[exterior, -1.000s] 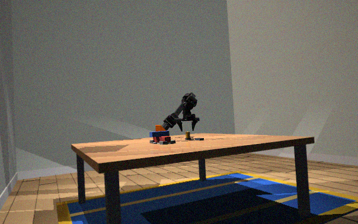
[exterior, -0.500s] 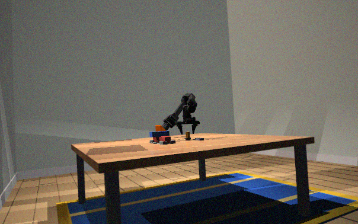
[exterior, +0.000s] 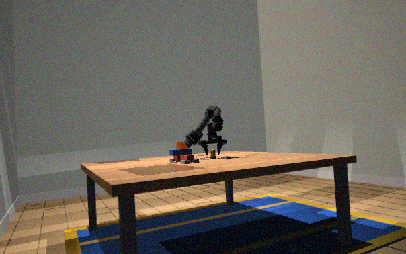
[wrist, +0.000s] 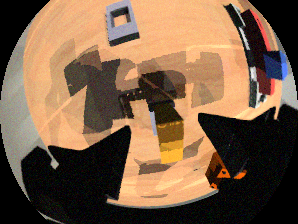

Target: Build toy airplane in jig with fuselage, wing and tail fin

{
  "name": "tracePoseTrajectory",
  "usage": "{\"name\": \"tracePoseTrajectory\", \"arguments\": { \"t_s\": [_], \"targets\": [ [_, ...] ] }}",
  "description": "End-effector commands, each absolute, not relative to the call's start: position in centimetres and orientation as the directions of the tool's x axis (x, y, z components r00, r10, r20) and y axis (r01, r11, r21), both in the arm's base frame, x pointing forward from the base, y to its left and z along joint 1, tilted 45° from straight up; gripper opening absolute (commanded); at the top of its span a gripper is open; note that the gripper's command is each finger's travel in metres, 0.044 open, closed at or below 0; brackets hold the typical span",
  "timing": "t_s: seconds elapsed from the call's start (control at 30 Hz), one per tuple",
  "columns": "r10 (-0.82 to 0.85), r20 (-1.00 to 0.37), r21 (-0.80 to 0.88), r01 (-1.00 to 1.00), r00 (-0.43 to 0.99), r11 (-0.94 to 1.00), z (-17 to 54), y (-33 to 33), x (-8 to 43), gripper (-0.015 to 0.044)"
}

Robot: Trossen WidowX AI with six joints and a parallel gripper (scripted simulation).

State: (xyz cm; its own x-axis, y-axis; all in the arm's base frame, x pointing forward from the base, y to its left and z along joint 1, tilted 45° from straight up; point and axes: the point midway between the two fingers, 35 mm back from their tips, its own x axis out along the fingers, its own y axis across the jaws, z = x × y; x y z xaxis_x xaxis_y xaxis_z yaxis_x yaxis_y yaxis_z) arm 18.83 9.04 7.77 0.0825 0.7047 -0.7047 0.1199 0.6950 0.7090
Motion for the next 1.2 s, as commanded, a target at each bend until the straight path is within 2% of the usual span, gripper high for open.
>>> {"name": "tracePoseTrajectory", "arguments": {
  "t_s": [0.0,0.33,0.57,1.17],
  "targets": [
    [0.708,-0.701,0.713,0.122,0.084,0.691,7.7,9.2,18.8,0.0309],
    [0.708,-0.701,0.713,0.122,0.084,0.691,7.7,9.2,18.8,0.0046],
    [0.708,-0.701,0.713,0.122,0.084,0.691,7.7,9.2,18.8,0.0000],
    [0.659,-0.742,0.670,0.142,0.124,0.729,10.4,6.3,19.1,0.0000]
  ]
}}
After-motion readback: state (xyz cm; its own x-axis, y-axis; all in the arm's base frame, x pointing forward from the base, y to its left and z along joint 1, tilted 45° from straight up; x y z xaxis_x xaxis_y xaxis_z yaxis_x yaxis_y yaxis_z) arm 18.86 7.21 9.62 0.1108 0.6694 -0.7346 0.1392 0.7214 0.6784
